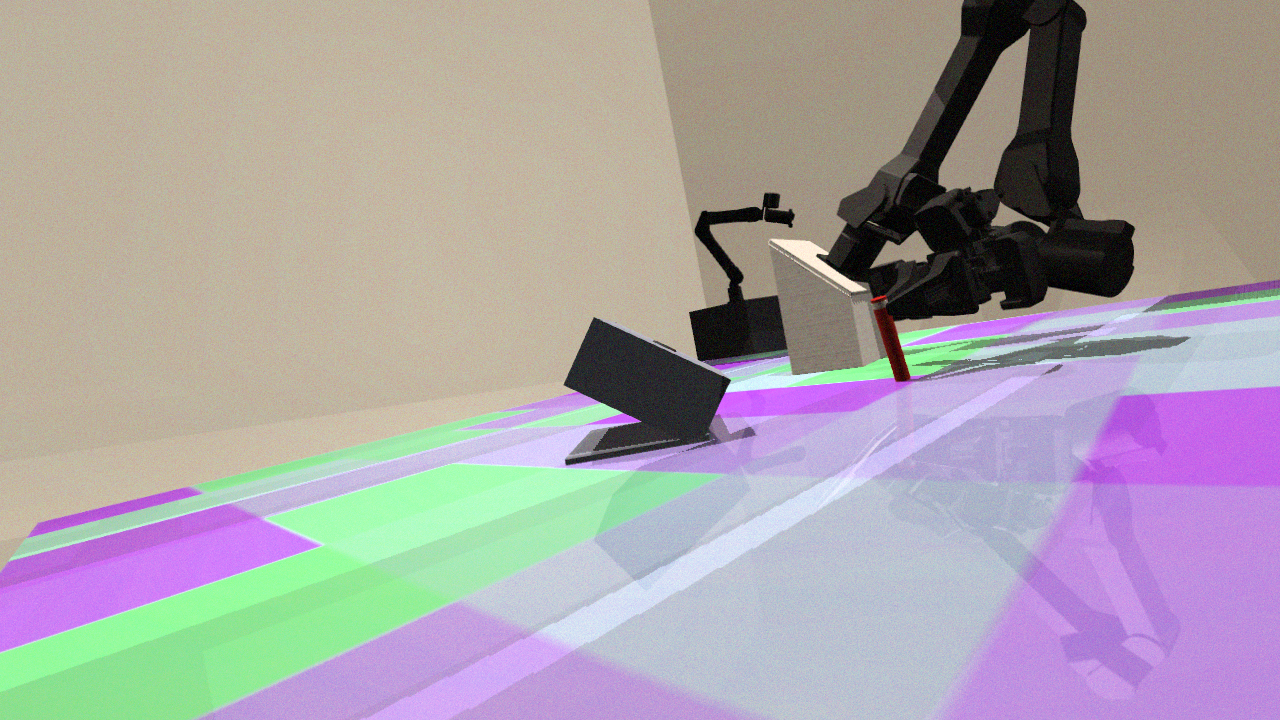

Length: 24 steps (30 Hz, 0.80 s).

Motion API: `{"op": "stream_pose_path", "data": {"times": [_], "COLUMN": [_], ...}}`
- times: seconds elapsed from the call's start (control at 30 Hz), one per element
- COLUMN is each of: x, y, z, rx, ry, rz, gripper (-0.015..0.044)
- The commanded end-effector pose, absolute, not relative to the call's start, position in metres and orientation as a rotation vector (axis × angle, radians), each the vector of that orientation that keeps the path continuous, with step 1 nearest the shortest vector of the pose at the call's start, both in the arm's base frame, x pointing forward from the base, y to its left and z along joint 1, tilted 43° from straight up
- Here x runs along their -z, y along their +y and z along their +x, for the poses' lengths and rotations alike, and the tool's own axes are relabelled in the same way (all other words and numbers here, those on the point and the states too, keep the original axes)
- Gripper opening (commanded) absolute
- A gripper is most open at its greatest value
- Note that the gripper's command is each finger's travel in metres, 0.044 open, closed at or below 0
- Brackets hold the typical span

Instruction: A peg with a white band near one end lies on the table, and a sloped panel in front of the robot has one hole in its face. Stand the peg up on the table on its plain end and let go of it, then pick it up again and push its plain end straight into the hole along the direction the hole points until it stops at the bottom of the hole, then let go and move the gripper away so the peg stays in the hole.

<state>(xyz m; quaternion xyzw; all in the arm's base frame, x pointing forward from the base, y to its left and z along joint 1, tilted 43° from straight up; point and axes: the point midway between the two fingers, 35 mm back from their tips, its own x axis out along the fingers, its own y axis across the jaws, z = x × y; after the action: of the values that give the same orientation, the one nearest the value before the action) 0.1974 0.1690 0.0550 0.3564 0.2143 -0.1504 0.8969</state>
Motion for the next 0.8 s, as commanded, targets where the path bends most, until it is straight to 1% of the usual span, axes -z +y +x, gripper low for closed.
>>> {"op": "stream_pose_path", "data": {"times": [0.0,0.77], "x": [-0.0547,-0.0538], "y": [0.1700,0.1715], "z": [0.1961,0.1928], "rx": [0.312,0.320], "ry": [0.444,0.417], "rz": [0.739,0.734], "gripper": [0.0049,0.0049]}}
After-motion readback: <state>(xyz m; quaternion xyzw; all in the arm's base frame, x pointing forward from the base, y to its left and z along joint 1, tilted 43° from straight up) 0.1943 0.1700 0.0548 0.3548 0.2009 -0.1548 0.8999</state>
